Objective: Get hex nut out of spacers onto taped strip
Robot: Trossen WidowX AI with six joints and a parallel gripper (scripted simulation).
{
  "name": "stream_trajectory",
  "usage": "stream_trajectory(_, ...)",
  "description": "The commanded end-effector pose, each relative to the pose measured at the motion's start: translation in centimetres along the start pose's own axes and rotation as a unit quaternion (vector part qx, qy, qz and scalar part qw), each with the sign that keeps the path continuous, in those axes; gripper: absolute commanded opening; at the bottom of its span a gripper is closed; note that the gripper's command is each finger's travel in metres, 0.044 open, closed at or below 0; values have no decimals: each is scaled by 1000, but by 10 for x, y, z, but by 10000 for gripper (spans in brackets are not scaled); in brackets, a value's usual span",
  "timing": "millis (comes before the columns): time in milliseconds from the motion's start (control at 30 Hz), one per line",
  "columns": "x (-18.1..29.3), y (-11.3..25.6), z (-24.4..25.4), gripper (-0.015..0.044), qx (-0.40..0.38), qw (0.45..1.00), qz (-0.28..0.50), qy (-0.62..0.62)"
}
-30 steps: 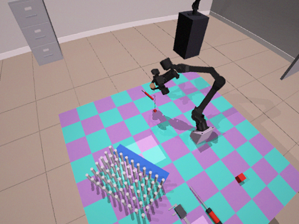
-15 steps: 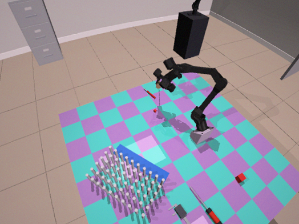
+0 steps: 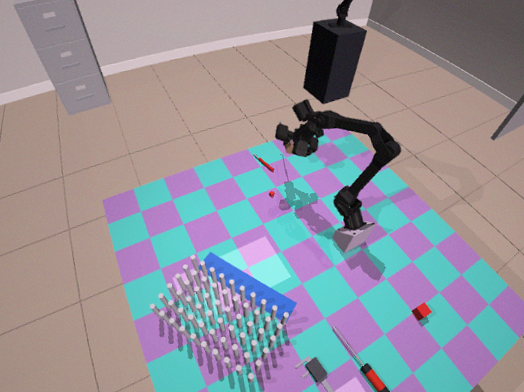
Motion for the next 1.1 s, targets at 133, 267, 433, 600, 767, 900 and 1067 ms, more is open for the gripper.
stream_trajectory(133, 17, 8, 19, 0, -41, 990, 41, 131)
stream_trajectory(267, 24, 12, 28, 0, -67, 977, 55, 193)
stream_trajectory(433, 30, 16, 36, 0, -91, 963, 64, 246)
stream_trajectory(600, 30, 16, 36, 0, -91, 963, 64, 246)
stream_trajectory(767, 29, 14, 36, 0, -91, 963, 64, 246)
stream_trajectory(900, 29, 10, 37, 0, -91, 963, 64, 246)
stream_trajectory(1067, 28, 5, 38, 0, -91, 963, 64, 246)
Point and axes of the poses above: the point midway between the two fingers, 35 mm back from their tips, its own y axis back along the fingers, its own z axis across the jaws, x = y × z, the point moved 1 cm from there along y, back along the fingers, and after that the axes turned 8 degrees about -y, right-handed, at the moved point
